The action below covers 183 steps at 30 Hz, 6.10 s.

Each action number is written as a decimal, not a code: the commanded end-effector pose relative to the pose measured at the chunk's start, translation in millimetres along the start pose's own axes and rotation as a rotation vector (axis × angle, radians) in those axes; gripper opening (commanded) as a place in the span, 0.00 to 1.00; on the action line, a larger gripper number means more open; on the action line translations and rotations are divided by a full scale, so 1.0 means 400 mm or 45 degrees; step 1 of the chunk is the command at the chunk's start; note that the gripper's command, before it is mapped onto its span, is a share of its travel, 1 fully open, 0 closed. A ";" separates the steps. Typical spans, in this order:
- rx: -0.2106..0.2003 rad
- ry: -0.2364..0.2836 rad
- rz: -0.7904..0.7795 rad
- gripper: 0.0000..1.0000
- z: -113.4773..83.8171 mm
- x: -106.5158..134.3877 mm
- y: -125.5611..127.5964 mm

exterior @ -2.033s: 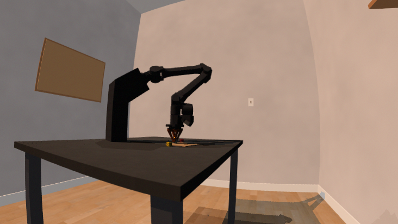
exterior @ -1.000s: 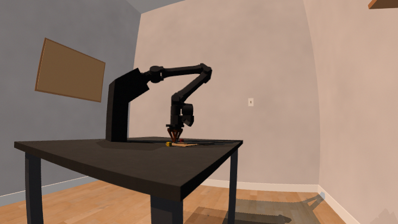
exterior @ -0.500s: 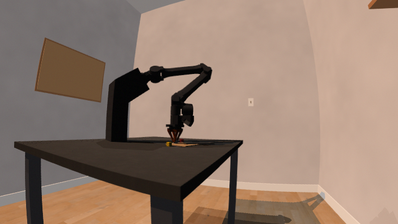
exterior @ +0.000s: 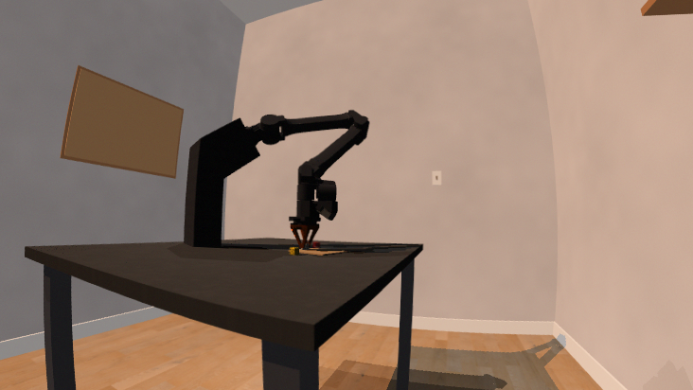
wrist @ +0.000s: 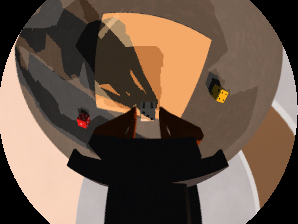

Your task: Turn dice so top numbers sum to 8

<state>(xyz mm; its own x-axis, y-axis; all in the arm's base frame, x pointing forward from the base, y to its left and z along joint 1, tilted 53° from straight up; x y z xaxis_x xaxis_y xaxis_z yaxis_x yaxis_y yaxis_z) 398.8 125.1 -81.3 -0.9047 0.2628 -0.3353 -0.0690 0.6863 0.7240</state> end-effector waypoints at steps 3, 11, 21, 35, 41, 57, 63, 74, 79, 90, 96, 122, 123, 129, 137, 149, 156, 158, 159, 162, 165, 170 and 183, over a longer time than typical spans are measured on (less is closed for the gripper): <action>-0.008 0.009 -0.012 0.34 0.013 0.007 0.013; 0.014 0.002 0.013 0.34 -0.066 0.014 -0.005; 0.010 -0.001 0.010 0.34 -0.168 0.013 -0.003; 0.000 0.010 -0.012 0.34 -0.228 0.016 0.006; 0.000 0.008 -0.006 1.00 -0.227 0.014 0.005; 0.000 0.008 -0.008 1.00 -0.227 0.014 0.005; 0.010 0.000 -0.093 1.00 -0.224 -0.009 -0.030; 0.012 0.004 -0.558 1.00 -0.211 -0.038 -0.101; 0.011 0.005 -0.809 1.00 -0.205 -0.051 -0.141; 0.009 0.004 -1.268 1.00 -0.196 -0.070 -0.217; 0.007 0.002 -1.518 1.00 -0.192 -0.078 -0.260; 0.006 -0.010 -1.796 0.34 -0.187 -0.092 -0.287; 0.006 -0.010 -1.796 0.34 -0.187 -0.092 -0.287; 0.006 -0.010 -1.796 0.34 -0.187 -0.092 -0.287; 0.006 -0.010 -1.796 0.34 -0.187 -0.092 -0.287; 0.002 -0.008 -1.796 0.34 -0.179 -0.091 -0.286; -0.016 0.001 -1.799 0.34 -0.155 -0.082 -0.278; -0.014 0.002 -1.799 0.34 -0.152 -0.082 -0.279; -0.015 0.002 -1.799 0.34 -0.150 -0.082 -0.279; -0.014 0.002 -1.799 0.34 -0.143 -0.081 -0.279; -0.014 0.002 -1.799 0.34 -0.134 -0.081 -0.279; -0.014 0.002 -1.799 0.34 -0.124 -0.081 -0.279; -0.014 0.002 -1.798 0.34 -0.074 -0.080 -0.279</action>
<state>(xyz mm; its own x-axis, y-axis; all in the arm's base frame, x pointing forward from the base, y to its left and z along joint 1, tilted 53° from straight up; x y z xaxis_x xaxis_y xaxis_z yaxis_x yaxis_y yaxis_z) 420.8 9.0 -129.8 -0.0762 -0.6368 -0.7673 -0.9025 0.3711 -0.2184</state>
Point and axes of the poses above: the point where the finger pads meet when closed, its own z axis out along the fingers, its own y axis across the jaws, x = y × z, the point moved 8 cm from there along -z, back along the fingers
